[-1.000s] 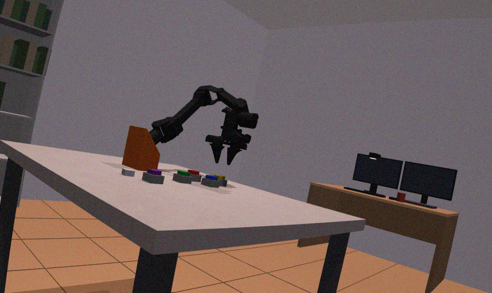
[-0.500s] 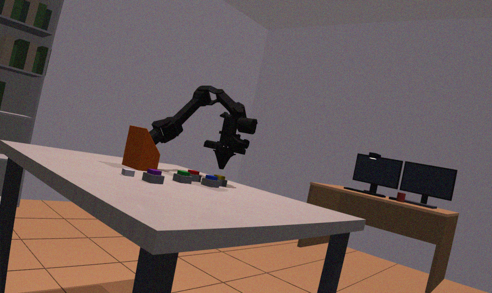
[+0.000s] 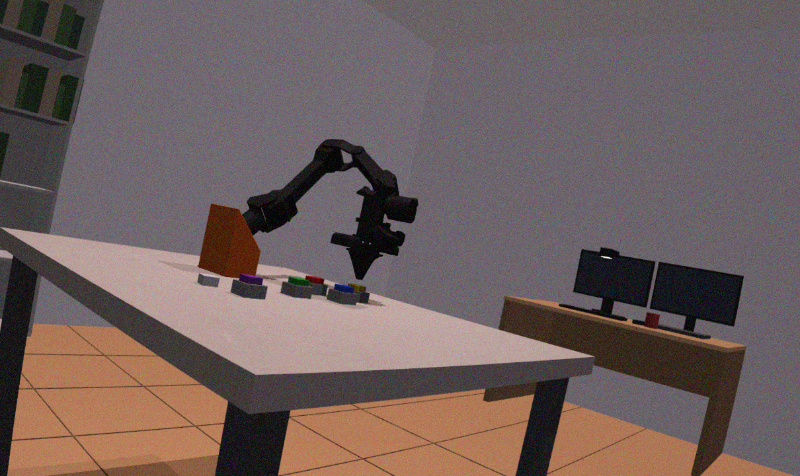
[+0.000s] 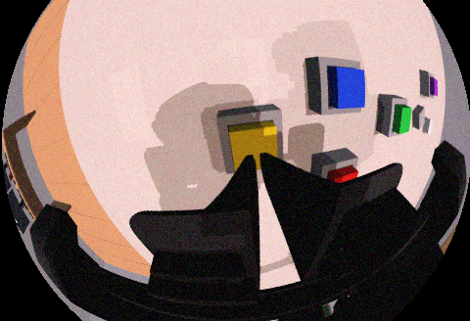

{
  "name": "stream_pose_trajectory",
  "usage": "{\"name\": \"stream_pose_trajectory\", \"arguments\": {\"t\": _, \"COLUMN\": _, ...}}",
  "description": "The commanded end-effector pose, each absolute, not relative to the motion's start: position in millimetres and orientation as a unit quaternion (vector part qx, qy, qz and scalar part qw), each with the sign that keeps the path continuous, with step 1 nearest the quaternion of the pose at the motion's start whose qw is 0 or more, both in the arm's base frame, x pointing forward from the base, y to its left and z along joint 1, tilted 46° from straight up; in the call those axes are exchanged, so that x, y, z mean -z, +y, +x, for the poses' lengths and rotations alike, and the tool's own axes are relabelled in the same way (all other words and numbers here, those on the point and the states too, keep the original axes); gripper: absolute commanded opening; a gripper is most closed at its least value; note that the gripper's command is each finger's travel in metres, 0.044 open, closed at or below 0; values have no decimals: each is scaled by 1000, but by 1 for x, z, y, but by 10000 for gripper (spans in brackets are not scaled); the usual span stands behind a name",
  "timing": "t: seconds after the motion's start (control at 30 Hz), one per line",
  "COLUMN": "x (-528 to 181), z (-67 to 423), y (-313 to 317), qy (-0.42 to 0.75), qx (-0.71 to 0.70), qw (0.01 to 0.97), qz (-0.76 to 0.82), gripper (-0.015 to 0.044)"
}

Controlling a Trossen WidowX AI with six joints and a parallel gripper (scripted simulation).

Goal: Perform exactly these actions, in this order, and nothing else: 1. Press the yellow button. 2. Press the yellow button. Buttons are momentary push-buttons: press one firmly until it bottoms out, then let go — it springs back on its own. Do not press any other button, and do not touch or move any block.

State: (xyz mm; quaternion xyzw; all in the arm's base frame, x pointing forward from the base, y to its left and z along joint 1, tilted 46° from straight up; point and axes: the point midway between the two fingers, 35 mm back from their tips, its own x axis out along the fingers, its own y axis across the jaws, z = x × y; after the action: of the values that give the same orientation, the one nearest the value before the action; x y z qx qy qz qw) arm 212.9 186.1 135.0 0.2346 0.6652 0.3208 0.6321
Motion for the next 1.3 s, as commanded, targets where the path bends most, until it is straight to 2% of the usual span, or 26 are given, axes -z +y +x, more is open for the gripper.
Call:
{"name": "stream_pose_trajectory", "arguments": {"t": 0.0, "x": -129, "z": 212, "y": 191, "qy": 667, "qx": -317, "qw": 633, "qz": 235, "gripper": 20}}
{"name": "stream_pose_trajectory", "arguments": {"t": 0.93, "x": -118, "z": 210, "y": 202, "qy": 666, "qx": -317, "qw": 632, "qz": 235, "gripper": 20}}
{"name": "stream_pose_trajectory", "arguments": {"t": 1.07, "x": -140, "z": 213, "y": 179, "qy": 666, "qx": -317, "qw": 633, "qz": 235, "gripper": 20}}
{"name": "stream_pose_trajectory", "arguments": {"t": 1.27, "x": -142, "z": 213, "y": 177, "qy": 667, "qx": -317, "qw": 633, "qz": 235, "gripper": 20}}
